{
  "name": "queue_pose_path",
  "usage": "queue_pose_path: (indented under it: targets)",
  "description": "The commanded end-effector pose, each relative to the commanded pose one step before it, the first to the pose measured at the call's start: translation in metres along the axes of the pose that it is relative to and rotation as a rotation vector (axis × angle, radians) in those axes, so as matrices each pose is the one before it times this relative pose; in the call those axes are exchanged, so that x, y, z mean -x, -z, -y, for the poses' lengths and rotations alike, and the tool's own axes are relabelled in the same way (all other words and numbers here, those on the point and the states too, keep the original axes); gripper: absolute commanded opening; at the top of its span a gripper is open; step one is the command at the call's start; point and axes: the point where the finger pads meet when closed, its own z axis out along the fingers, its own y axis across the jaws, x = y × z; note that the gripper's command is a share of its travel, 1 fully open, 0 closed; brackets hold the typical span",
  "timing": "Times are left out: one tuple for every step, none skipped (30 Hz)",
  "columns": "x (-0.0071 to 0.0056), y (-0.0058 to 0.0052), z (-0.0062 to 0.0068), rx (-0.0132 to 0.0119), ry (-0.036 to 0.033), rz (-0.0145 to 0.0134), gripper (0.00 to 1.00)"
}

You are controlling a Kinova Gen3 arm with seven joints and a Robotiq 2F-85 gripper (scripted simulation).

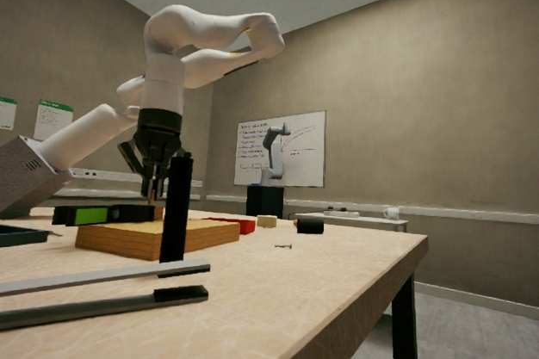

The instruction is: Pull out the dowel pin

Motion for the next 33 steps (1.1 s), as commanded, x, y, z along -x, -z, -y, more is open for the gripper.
queue_pose_path:
  targets:
    - [0.00067,0.00103,0.0002,-0.00016,0.01011,0.0028,0.1]
    - [0.0,0.00001,0.0,0.0,0.00916,0.0,0.1]
    - [0.0,0.00001,0.0,0.0,0.00916,0.0,0.1]
    - [0.0,0.00001,0.0,0.0,0.00916,0.0,0.1]
    - [0.0,0.00001,0.0,0.0,0.00916,0.0,0.1]
    - [0.0,0.00001,0.0,0.0,0.00917,0.0,0.1]
    - [0.0,0.00001,0.0,0.0,0.00917,0.0,0.1]
    - [0.0,0.00001,0.0,0.0,0.00917,0.0,0.1]
    - [0.0,0.00001,0.0,0.0,0.00918,0.0,0.1]
    - [0.0,0.00001,0.0,0.0,0.00918,0.0,0.1]
    - [0.0,0.00001,0.0,0.0,0.00918,0.0,0.1]
    - [0.0,0.00001,0.0,0.0,0.00918,0.0,0.1]
    - [0.0,0.00001,0.0,0.0,0.00918,0.0,0.1]
    - [0.0,0.00001,0.0,0.0,0.00919,0.0,0.1]
    - [0.0,0.00001,0.0,0.0,0.00919,0.0,0.1]
    - [0.0,0.0,0.0,0.0,0.0,0.0,0.1]
    - [0.0,0.0,0.0,0.0,0.0,0.0,0.1]
    - [0.0,0.00001,0.0,0.0,0.00919,0.0,0.1]
    - [0.0,0.00001,0.0,0.0,0.00919,0.0,0.1]
    - [0.0,0.00001,0.0,0.0,0.0092,0.0,0.1]
    - [0.0,0.00001,0.0,0.0,0.0092,0.0,0.1]
    - [0.0,0.00001,0.0,0.0,0.0092,0.0,0.1]
    - [0.0,0.00001,0.0,0.0,0.0092,0.0,0.1]
    - [0.0,0.00001,0.0,0.0,0.0092,0.0,0.1]
    - [0.0,0.00001,0.0,0.0,0.0092,0.0,0.1]
    - [0.0,0.00001,0.0,0.0,0.00921,0.0,0.1]
    - [0.0,0.00001,0.0,0.0,0.00921,0.0,0.1]
    - [0.0,0.00001,0.0,0.0,0.00921,0.0,0.1]
    - [0.0,0.00001,0.0,0.0,0.00921,0.0,0.1]
    - [0.0,0.00001,0.0,0.0,0.00922,0.0,0.1]
    - [0.0,0.00001,0.0,0.0,0.00922,0.0,0.1]
    - [0.0,0.00001,0.0,0.0,0.00922,0.0,0.1]
    - [0.0,0.0,0.0,0.0,0.0,0.0,0.1]
